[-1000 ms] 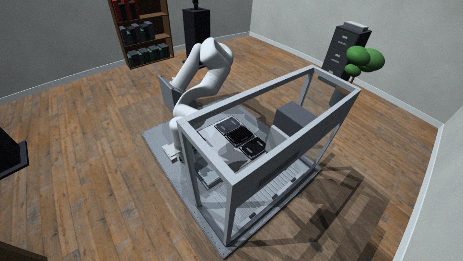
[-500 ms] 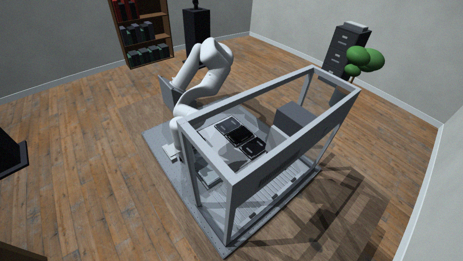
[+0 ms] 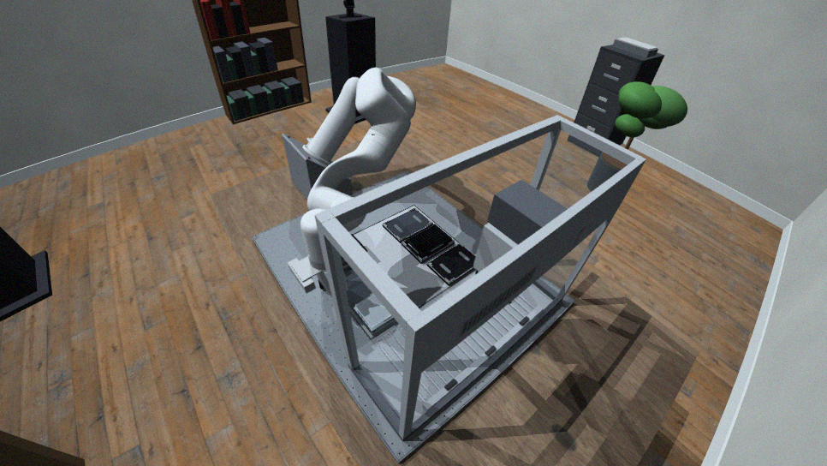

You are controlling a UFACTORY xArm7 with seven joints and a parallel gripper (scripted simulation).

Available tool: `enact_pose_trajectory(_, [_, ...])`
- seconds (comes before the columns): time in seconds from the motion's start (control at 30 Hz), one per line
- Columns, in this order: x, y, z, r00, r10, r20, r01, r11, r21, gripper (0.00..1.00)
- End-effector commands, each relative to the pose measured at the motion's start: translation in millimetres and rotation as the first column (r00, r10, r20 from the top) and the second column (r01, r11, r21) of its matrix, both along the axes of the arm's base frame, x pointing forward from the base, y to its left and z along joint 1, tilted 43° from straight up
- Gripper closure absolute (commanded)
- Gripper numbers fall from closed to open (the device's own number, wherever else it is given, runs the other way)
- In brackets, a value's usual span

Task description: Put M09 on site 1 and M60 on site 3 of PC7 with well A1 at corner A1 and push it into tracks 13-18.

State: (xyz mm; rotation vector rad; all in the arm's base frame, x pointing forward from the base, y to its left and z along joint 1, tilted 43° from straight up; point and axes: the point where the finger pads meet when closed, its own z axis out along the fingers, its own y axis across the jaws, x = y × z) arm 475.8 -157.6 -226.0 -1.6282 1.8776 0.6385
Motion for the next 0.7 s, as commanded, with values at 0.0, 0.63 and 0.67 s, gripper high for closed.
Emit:
enact_pose_trajectory(0.0, [0.4,-4.8,-0.5,1.0,-0.002,0.002,0.002,1.0,-0.005,0.0])
enact_pose_trajectory(0.63, [-0.7,-12.9,-8.2,1.0,-0.002,0.002,0.002,1.0,-0.005,0.0])
enact_pose_trajectory(0.67, [-0.8,-13.4,-8.7,1.0,-0.002,0.002,0.002,1.0,-0.005,0.0])
